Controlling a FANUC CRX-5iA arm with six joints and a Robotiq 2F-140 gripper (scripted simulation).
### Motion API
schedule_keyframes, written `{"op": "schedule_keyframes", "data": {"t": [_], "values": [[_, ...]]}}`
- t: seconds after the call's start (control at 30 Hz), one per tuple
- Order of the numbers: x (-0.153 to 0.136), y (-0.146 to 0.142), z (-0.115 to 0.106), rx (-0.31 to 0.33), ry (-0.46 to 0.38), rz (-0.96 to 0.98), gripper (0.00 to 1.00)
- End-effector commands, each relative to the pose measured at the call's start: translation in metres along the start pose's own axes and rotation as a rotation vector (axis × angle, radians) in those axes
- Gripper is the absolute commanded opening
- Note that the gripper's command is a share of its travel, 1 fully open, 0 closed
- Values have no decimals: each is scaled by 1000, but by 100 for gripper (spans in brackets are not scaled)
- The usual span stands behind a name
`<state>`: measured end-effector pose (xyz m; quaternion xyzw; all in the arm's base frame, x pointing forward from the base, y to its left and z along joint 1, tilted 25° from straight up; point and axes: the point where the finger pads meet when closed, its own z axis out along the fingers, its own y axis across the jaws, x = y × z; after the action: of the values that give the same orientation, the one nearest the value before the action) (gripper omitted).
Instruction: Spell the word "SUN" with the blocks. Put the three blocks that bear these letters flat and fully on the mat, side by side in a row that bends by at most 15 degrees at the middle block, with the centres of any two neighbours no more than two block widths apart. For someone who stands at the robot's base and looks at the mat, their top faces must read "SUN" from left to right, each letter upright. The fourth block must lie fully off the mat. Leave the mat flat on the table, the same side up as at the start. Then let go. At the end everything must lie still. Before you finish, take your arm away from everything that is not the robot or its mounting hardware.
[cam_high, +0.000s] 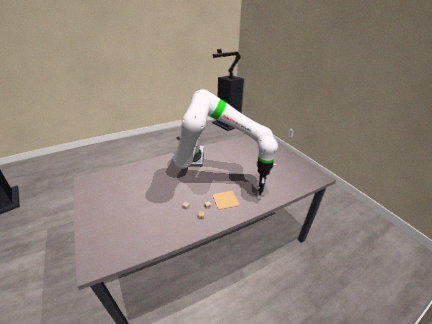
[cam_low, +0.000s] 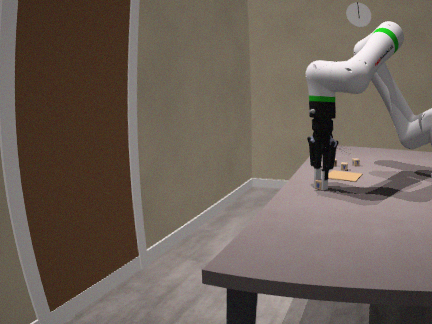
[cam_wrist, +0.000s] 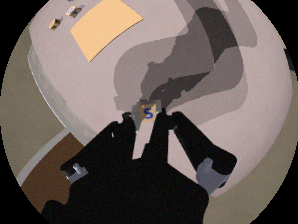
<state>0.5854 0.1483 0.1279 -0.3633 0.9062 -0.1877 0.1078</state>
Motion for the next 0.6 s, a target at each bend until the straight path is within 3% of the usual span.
{"op": "schedule_keyframes", "data": {"t": [0.0, 0.33, 0.57], "values": [[0, 0, 0, 0, 0, 0, 16], [0, 0, -1, 0, 0, 0, 16], [0, 0, -16, 0, 0, 0, 16]]}}
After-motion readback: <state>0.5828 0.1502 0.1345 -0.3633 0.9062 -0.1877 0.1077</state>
